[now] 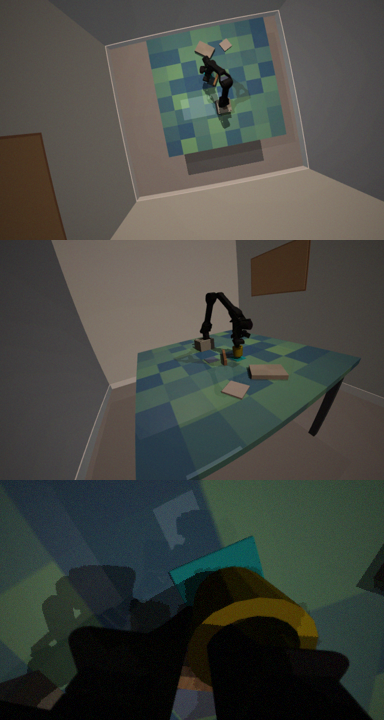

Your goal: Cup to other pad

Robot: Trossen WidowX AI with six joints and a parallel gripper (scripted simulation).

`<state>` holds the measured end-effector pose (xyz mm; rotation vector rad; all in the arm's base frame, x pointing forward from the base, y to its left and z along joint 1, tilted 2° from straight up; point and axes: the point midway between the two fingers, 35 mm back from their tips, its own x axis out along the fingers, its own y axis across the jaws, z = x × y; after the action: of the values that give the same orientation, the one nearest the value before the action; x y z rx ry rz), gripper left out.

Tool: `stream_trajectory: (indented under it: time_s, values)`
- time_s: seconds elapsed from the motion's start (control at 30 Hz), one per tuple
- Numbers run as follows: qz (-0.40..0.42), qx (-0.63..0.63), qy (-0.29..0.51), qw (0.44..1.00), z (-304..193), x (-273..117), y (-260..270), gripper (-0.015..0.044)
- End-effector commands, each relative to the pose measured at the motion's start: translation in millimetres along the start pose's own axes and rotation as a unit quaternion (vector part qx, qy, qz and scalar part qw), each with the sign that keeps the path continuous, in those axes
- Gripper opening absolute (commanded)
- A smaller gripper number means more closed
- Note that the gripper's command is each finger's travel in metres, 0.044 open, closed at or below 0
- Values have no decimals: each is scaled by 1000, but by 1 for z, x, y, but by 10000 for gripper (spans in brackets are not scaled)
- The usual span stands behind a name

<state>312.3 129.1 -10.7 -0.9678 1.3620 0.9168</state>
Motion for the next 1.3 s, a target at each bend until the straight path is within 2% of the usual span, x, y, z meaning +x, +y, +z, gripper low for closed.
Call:
stream_trajectory:
  time_s: [0.0, 0.63, 0.83, 1.27]
  values:
    - [5, 1, 1, 1000, -1, 11, 3, 0]
    - [2, 0, 2, 1000, -1, 11, 1, 0]
    - [2, 0, 2, 1000, -1, 11, 1, 146]
    - [2, 0, 1, 1000, 0, 3, 1, 146]
